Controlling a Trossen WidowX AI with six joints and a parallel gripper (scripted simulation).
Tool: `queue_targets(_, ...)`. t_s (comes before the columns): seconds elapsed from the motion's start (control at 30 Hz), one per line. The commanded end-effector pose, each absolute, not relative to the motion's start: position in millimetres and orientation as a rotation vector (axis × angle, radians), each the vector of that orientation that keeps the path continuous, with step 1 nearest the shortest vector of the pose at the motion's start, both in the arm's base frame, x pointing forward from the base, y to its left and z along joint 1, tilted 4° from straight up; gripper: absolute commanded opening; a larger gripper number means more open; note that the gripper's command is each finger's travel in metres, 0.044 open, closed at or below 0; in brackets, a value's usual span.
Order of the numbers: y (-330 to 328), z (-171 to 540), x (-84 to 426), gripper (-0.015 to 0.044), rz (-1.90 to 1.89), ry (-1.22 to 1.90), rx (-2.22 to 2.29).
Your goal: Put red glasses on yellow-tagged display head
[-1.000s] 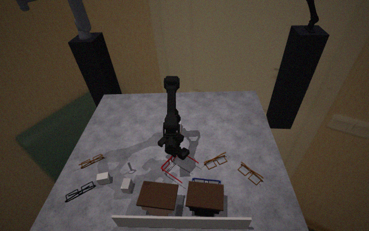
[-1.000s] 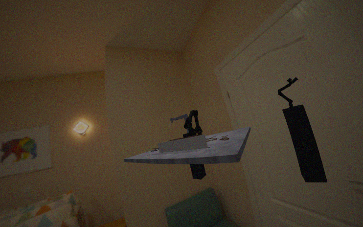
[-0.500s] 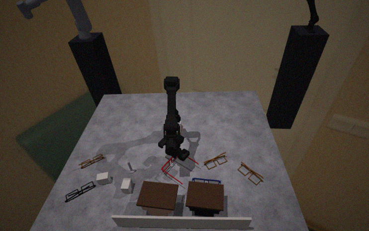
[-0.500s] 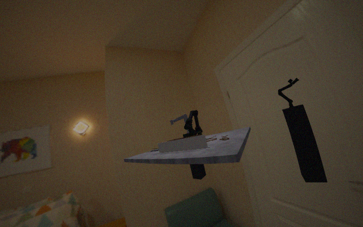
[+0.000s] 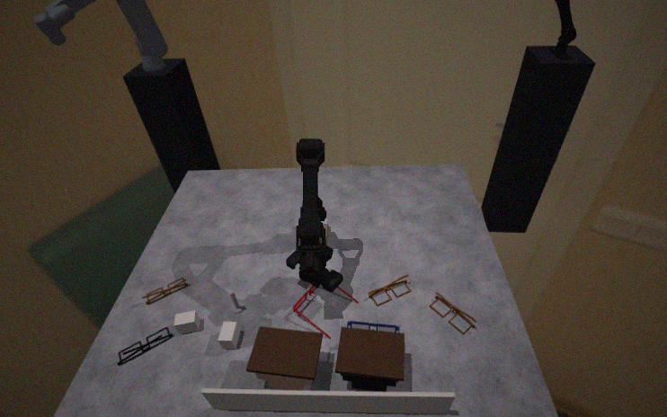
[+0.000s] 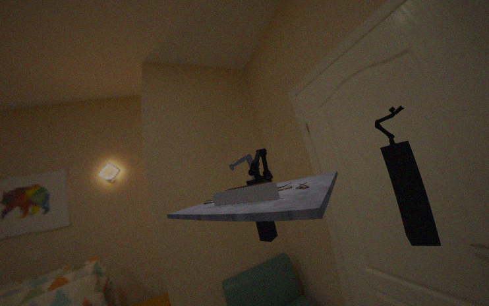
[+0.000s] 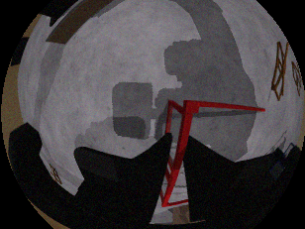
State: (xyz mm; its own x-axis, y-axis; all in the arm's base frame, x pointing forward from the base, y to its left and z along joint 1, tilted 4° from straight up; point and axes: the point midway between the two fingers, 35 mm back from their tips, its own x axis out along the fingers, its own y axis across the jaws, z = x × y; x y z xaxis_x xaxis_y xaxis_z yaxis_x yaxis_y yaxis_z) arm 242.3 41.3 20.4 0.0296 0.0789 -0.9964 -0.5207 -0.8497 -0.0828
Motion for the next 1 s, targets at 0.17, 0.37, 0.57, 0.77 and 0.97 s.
queue_targets(0.17,41.5,21.1,242.7,0.0107,1.872,0.447,-1.887)
queue_targets(0.37,43.9,23.6,243.8,0.0107,1.872,0.448,-1.885)
queue_targets(0.57,47.0,26.8,245.1,0.0107,1.873,0.449,-1.882)
queue_targets(0.77,50.0,30.0,246.3,0.0107,1.874,0.45,-1.88)
queue_targets(0.97,40.0,66.2,242.0,0.0107,1.874,0.451,-1.88)
